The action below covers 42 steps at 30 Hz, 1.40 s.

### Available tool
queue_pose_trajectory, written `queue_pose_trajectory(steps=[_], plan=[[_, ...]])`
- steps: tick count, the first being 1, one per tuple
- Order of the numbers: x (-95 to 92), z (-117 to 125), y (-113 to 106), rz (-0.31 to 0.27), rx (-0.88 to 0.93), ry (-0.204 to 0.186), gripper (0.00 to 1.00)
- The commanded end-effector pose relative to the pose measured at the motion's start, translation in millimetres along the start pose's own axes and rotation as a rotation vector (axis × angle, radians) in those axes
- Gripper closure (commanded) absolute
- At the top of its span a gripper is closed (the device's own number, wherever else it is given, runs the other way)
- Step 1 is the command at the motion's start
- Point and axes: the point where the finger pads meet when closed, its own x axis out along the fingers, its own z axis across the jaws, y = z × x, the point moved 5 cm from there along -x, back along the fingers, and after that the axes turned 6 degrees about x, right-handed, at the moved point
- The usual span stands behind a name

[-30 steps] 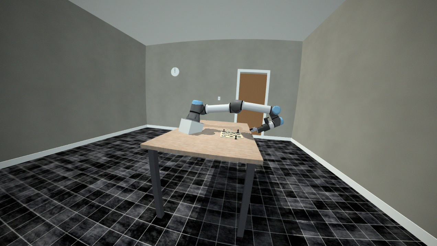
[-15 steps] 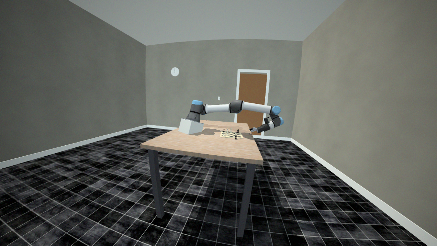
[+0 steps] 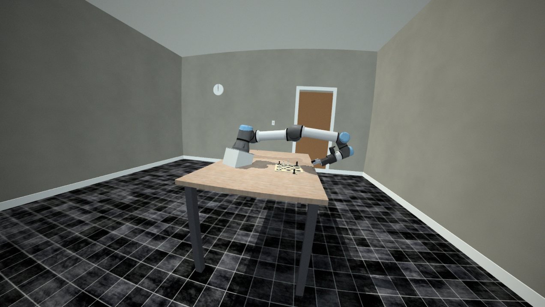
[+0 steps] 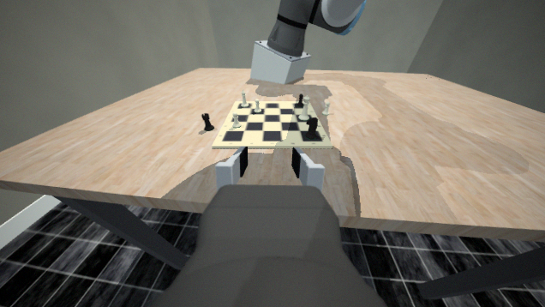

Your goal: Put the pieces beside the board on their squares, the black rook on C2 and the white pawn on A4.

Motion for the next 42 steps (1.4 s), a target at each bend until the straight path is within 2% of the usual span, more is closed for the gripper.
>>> queue_pose_trajectory(steps=[1, 14, 19, 21, 26, 30, 42], plan=[[-0.8, 0, 1, -0.002, 0.0, 0.0, 0.0], [-3.7, -1, 6, -0.001, 0.0, 0.0, 0.0], [-17.3, -5, 33, -0.001, 0.0, 0.0, 0.0], [-17.3, -5, 33, -0.001, 0.0, 0.0, 0.0], [-32.7, -9, 65, -0.001, 0.0, 0.0, 0.0], [-38.4, -11, 77, -0.002, 0.0, 0.0, 0.0], [-38.8, -11, 78, -0.005, 0.001, 0.0, 0.0]])
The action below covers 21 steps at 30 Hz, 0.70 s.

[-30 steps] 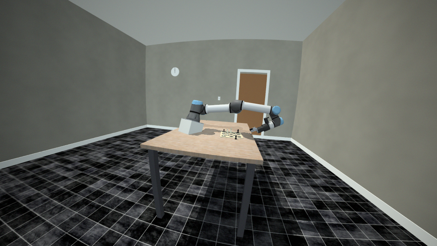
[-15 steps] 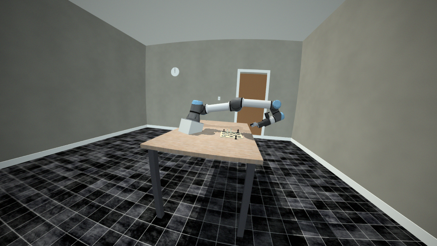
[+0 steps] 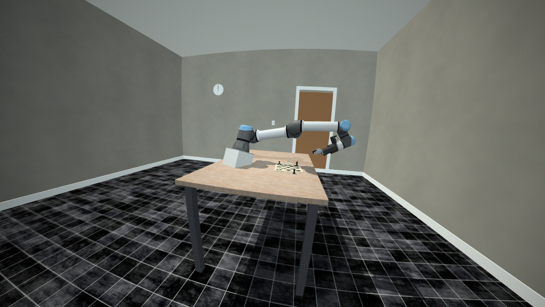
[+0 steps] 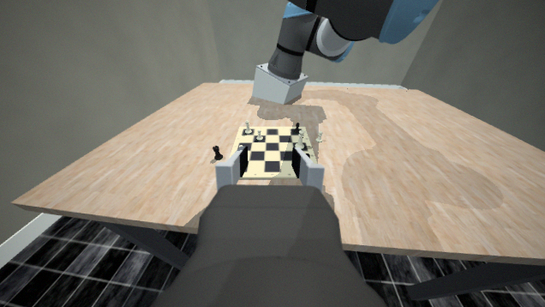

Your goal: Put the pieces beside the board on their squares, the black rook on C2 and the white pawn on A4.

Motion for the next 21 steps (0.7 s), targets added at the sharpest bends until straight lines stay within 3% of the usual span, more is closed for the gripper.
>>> queue_pose_trajectory(steps=[1, 13, 21], plan=[[-0.6, 0, 1, -0.003, 0.001, -0.001, 0.0], [-1.7, -6, 1, -0.023, 0.005, -0.013, 0.0], [-3.5, -19, 1, -0.065, 0.013, -0.039, 0.0]])
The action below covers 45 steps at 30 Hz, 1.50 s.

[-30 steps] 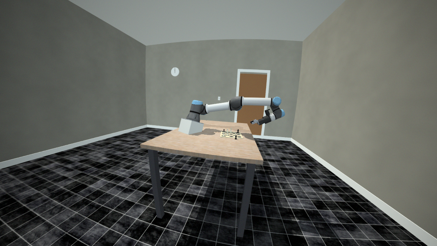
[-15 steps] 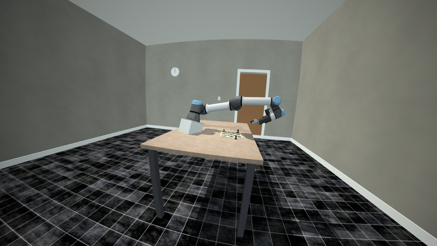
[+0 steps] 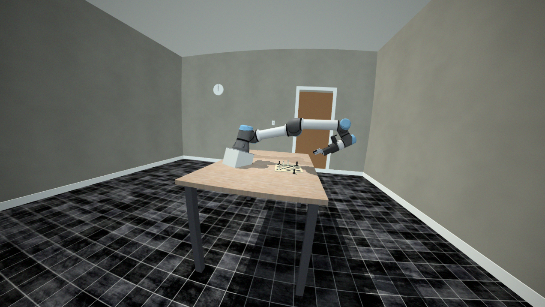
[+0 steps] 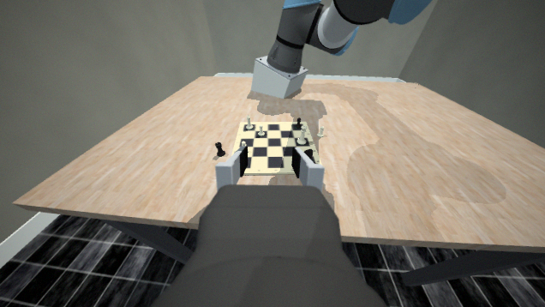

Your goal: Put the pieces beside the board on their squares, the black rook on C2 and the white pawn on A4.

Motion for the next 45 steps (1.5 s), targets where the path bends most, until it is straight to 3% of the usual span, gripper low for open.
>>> queue_pose_trajectory(steps=[1, 9, 24, 26, 41, 43, 45], plan=[[-2.0, -9, 2, -0.034, 0.007, -0.018, 0.0], [-3.0, -24, 3, -0.087, 0.017, -0.048, 0.0], [5.6, -76, 16, -0.285, 0.058, -0.145, 0.0], [5.6, -76, 16, -0.285, 0.058, -0.145, 0.0], [42.4, -125, 45, -0.54, 0.112, -0.233, 0.0], [42.4, -125, 45, -0.54, 0.112, -0.233, 0.0], [49.4, -130, 49, -0.575, 0.12, -0.242, 0.0]])
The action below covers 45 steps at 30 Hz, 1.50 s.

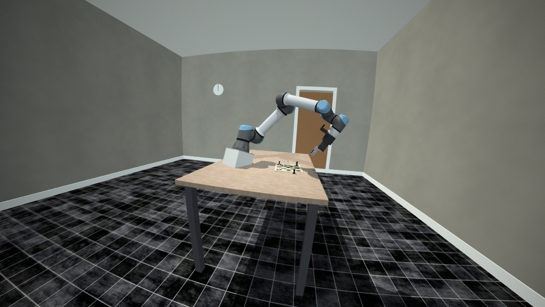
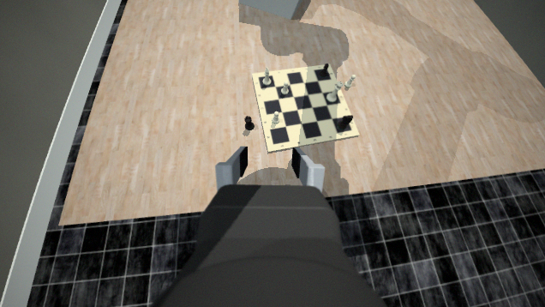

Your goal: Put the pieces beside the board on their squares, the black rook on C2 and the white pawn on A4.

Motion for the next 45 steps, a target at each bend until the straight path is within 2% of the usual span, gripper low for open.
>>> queue_pose_trajectory(steps=[1, 13, 15, 26, 30, 45], plan=[[3.9, -13, 13, -0.091, 0.009, -0.017, 0.0], [27.5, -42, 56, -0.288, 0.039, -0.052, 0.0], [27.5, -42, 56, -0.288, 0.039, -0.052, 0.0], [51.2, -53, 91, -0.428, 0.057, -0.062, 0.0], [58.6, -55, 101, -0.465, 0.061, -0.063, 0.0], [73.6, -57, 120, -0.537, 0.069, -0.061, 0.0]])
